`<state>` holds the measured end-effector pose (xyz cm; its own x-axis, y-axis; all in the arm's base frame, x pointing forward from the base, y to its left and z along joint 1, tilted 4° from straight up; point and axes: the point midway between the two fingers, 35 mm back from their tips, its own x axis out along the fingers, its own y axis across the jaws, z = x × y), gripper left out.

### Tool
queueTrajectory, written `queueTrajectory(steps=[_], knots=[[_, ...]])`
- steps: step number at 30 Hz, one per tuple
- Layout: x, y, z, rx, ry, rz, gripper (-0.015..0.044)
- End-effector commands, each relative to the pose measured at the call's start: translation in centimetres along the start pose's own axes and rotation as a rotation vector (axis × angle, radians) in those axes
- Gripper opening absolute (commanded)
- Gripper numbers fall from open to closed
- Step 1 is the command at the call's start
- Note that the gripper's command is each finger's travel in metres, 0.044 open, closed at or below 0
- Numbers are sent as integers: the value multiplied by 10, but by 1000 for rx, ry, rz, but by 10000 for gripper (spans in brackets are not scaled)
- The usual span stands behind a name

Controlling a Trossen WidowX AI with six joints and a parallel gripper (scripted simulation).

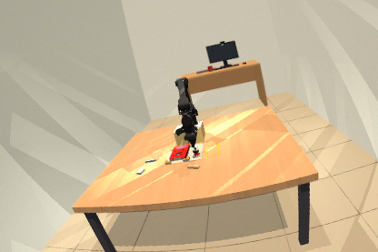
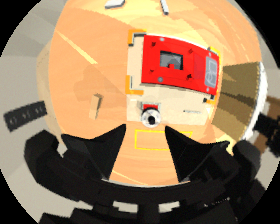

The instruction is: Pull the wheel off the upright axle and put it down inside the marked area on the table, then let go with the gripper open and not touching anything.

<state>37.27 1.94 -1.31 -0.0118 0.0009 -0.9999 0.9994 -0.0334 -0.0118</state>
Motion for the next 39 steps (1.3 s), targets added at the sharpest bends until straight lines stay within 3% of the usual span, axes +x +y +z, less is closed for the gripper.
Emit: queueTrajectory(steps=[1, 7, 11, 19, 25, 39], knots=[[37, -9, 0, 6, 3, -29, 300], [40, -11, 1, 6, 3, -29, 300], [36, -11, 1, 1, -3, -36, 195], [36, -11, 1, 1, -3, -36, 142], [35, -11, 1, 1, -2, -35, 0], [31, -11, 1, 2, -2, -35, 0]])
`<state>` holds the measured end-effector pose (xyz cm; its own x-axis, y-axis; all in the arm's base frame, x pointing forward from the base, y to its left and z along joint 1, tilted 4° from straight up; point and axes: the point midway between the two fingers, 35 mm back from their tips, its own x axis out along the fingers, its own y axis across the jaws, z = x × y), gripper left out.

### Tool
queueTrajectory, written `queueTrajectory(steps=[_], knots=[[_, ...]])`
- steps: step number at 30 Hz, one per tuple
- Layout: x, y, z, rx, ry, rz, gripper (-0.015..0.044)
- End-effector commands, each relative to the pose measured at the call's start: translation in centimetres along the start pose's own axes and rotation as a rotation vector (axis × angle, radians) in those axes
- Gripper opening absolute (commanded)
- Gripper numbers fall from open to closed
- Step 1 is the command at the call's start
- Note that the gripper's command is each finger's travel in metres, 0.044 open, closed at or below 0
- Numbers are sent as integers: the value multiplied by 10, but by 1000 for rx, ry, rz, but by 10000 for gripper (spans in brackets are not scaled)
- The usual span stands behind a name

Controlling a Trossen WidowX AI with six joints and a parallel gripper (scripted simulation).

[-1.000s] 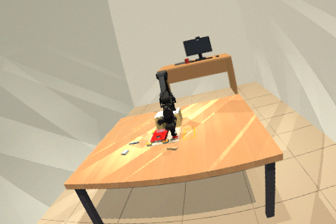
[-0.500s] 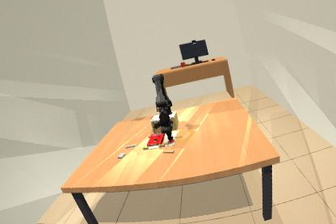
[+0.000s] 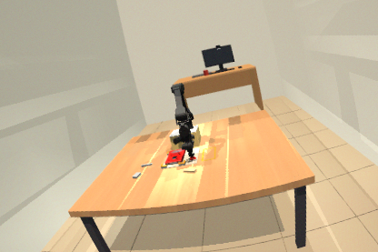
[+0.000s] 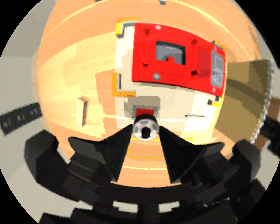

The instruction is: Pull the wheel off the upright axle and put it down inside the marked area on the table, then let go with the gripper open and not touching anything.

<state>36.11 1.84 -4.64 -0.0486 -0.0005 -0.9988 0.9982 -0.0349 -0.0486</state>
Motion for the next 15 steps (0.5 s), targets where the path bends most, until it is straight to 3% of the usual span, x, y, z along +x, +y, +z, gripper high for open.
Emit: queueTrajectory(steps=[1, 15], knots=[[-3, 0, 0, 1, 1, 2, 0], [-8, 1, 0, 1, 2, 3, 0]])
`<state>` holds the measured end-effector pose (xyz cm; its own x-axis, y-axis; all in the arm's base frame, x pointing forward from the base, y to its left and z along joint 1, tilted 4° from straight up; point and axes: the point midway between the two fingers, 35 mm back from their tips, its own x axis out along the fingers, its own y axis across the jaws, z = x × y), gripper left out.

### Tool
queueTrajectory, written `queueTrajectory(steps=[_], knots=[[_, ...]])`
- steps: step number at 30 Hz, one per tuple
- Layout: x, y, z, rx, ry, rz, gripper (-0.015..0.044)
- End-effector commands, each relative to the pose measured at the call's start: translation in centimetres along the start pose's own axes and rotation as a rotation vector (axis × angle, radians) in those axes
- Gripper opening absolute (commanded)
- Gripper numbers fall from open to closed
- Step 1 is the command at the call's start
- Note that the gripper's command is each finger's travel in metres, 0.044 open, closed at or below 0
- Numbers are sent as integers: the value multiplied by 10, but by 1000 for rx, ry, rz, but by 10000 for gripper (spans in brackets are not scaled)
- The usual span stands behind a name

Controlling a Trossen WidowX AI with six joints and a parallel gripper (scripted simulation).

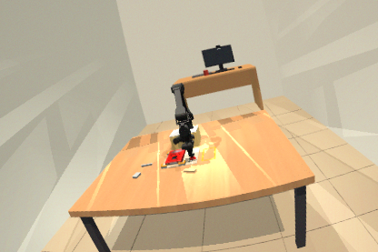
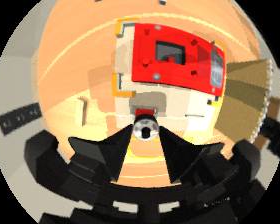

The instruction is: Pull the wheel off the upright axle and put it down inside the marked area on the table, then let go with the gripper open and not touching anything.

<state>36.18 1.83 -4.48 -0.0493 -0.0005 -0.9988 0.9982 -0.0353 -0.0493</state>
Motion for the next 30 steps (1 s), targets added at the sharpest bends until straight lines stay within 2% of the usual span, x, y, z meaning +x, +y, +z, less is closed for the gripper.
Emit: queueTrajectory(steps=[1, 30], knots=[[-7, 0, 0, 1, 2, 4, 0], [-16, 0, 0, 2, 3, 6, 0]])
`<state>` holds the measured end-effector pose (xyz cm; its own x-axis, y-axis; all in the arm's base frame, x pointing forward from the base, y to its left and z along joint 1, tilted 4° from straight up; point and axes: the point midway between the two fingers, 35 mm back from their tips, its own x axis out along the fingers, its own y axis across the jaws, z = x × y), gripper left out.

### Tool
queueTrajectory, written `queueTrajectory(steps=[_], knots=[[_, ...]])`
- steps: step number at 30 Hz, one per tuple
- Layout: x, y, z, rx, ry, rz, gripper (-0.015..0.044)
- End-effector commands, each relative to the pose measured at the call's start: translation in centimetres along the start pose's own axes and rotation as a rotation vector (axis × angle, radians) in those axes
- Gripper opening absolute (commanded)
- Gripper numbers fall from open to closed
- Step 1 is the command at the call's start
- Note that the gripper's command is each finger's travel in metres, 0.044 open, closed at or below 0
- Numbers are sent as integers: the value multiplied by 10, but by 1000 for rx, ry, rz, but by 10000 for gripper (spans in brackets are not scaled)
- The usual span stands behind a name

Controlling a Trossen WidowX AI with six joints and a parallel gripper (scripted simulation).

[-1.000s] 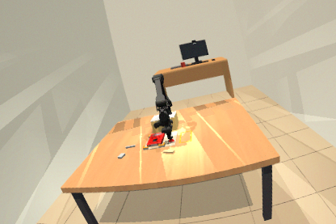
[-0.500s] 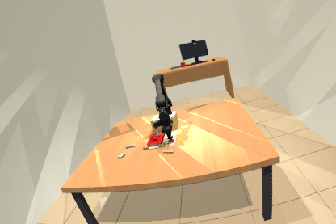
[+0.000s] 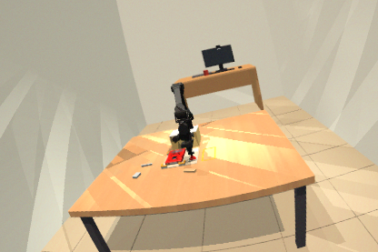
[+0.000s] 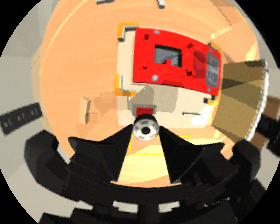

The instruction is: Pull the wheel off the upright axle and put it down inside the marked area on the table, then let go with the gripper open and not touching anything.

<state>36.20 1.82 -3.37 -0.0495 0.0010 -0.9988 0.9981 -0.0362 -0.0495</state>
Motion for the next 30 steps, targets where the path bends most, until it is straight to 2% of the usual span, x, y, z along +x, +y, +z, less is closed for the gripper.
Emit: queueTrajectory(steps=[1, 30], knots=[[-5, 0, 0, 1, 2, 6, 0], [-15, 0, 0, 3, 3, 7, 0]])
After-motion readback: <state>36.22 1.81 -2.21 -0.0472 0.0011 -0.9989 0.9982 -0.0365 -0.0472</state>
